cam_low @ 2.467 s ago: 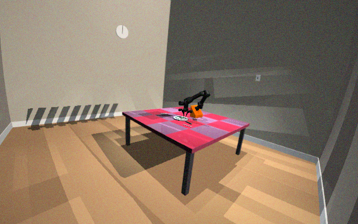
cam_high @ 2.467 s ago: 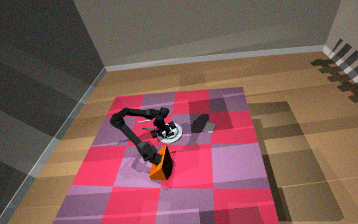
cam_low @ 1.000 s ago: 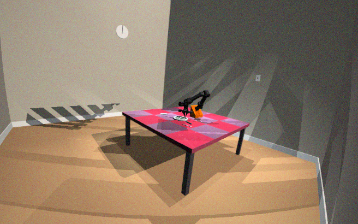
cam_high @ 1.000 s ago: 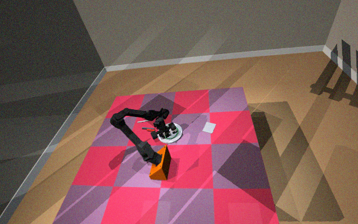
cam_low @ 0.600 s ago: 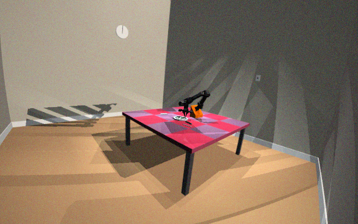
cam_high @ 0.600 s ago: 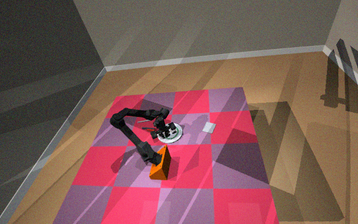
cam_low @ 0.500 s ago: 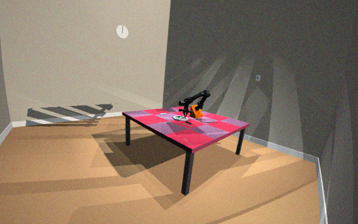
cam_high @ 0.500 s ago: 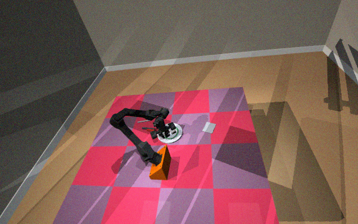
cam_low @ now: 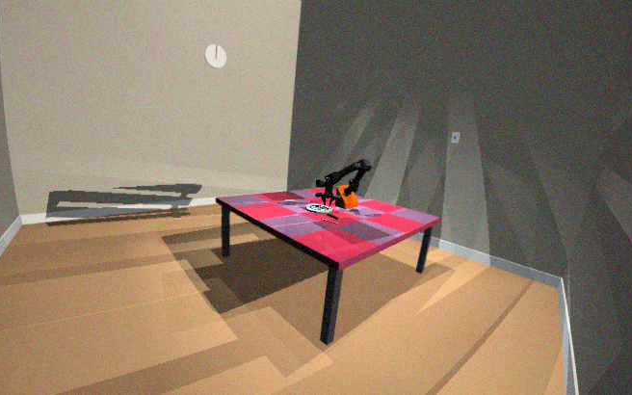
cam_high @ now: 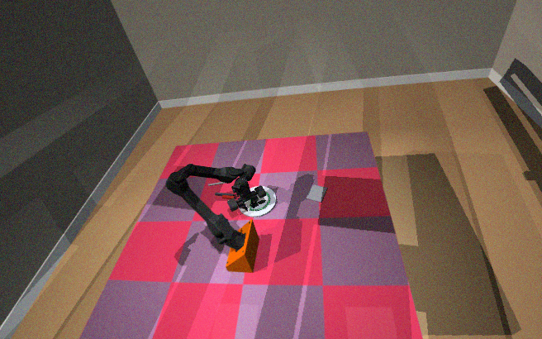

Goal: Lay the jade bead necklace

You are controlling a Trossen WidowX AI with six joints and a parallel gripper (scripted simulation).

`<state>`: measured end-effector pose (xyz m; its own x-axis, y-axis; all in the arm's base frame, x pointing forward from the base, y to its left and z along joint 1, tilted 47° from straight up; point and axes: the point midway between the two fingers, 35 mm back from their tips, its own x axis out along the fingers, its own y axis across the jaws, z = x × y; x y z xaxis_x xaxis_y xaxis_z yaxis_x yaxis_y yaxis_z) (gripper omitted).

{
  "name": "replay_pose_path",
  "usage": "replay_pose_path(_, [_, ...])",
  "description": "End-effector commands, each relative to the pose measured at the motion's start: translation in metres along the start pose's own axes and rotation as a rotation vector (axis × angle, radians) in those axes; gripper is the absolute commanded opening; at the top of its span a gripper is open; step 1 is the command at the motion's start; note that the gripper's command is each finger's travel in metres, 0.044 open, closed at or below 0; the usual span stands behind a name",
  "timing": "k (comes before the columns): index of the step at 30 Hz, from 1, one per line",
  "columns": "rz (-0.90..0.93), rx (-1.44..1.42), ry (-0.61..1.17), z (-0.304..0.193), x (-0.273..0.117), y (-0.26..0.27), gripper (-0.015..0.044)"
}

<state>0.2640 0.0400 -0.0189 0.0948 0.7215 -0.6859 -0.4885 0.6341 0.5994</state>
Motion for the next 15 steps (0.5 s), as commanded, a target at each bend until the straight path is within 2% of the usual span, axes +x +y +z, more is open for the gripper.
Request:
replay_pose_path(1, [0.000,-0.002,-0.001,0.0004,-0.0003,-0.0001,0.0236])
replay_pose_path(9, [0.004,0.001,0.003,-0.0009,-0.0017,0.0011,0.0440])
replay_pose_path(15, [0.005,-0.001,-0.002,-0.0009,-0.0044,0.0010,0.0440])
